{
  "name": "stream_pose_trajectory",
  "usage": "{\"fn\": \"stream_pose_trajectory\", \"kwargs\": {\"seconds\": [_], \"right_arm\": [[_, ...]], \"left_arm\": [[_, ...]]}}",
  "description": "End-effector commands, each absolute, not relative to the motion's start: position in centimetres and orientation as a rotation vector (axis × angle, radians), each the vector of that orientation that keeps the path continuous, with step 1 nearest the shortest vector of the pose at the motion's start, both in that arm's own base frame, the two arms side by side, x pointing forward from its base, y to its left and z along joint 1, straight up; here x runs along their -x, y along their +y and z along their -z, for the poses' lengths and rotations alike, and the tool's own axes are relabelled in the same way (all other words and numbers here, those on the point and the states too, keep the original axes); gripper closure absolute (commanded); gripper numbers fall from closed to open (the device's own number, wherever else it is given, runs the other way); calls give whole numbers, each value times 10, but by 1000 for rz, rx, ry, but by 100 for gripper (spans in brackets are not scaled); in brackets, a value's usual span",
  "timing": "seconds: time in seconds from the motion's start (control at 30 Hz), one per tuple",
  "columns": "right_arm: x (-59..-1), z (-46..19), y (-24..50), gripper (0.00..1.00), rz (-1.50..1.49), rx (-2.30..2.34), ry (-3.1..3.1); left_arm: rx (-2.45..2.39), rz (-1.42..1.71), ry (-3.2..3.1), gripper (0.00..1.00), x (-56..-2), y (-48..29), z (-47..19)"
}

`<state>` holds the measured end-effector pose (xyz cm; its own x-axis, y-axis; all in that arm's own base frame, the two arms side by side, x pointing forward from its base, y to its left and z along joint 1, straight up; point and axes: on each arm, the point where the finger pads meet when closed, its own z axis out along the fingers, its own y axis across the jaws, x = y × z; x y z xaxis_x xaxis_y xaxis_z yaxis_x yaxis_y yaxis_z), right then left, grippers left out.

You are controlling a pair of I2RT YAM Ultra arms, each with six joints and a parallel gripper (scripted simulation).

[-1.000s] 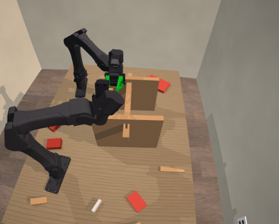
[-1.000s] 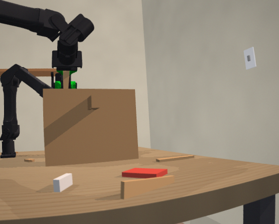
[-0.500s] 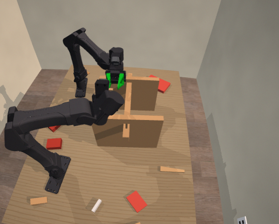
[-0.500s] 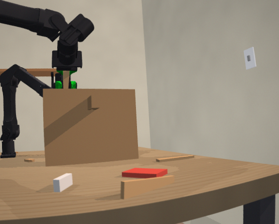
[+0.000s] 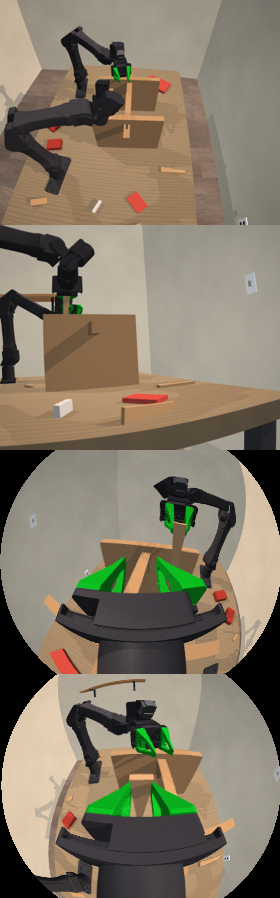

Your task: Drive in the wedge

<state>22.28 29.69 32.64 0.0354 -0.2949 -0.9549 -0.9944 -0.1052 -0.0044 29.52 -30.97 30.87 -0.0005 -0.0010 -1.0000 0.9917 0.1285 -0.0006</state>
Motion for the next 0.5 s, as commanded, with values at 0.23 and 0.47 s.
{"fn": "stream_pose_trajectory", "kwargs": {"seconds": [0.23,0.47], "right_arm": [[-222,-341,295,98,-1109,1510,1331],[-222,-341,295,98,-1109,1510,1331]], "left_arm": [[-926,908,1334,58,-334,-274,-348],[-797,778,1388,58,-357,-242,-361]]}}
